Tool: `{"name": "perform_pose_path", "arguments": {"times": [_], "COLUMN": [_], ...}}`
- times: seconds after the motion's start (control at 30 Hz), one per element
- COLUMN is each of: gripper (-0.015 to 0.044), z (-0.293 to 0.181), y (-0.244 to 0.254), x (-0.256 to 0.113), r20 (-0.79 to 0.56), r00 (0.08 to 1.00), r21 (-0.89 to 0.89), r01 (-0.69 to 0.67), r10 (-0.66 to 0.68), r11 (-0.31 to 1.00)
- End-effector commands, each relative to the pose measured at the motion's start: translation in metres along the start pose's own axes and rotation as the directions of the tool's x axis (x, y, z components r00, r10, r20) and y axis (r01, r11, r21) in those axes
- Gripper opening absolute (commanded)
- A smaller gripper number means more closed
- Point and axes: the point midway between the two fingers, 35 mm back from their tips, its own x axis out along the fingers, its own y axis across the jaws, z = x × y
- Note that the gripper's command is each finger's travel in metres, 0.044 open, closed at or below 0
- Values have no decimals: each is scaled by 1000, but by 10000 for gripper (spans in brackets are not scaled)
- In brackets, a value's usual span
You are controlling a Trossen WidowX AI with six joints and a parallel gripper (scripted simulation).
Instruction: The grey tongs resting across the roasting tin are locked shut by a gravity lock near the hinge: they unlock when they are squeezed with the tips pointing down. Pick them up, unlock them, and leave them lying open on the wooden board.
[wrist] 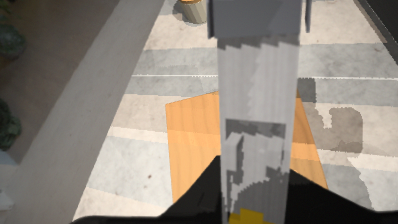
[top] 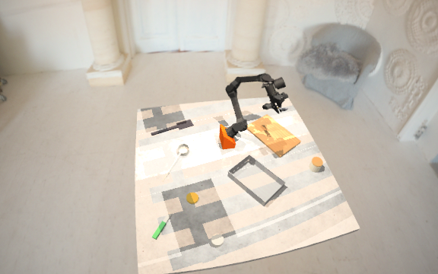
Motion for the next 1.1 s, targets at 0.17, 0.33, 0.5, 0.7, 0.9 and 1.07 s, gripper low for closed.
{"name": "perform_pose_path", "arguments": {"times": [0.17, 0.33, 0.5, 0.7, 0.9, 1.07], "gripper": [-150, -150, -150, -150, -150, -150], "z": [2, 2, 0, -3, -7, -11], "y": [0, -1, -1, 0, 1, 4], "x": [8, 13, 19, 26, 33, 41], "r20": [-94, -150, -204, -267, -326, -365], "r00": [996, 989, 979, 963, 943, 928], "r21": [14, 15, 11, 0, -16, -30], "r01": [13, 23, 34, 48, 62, 67], "r10": [-11, -20, -31, -46, -64, -74], "r11": [1000, 1000, 999, 999, 998, 997]}}
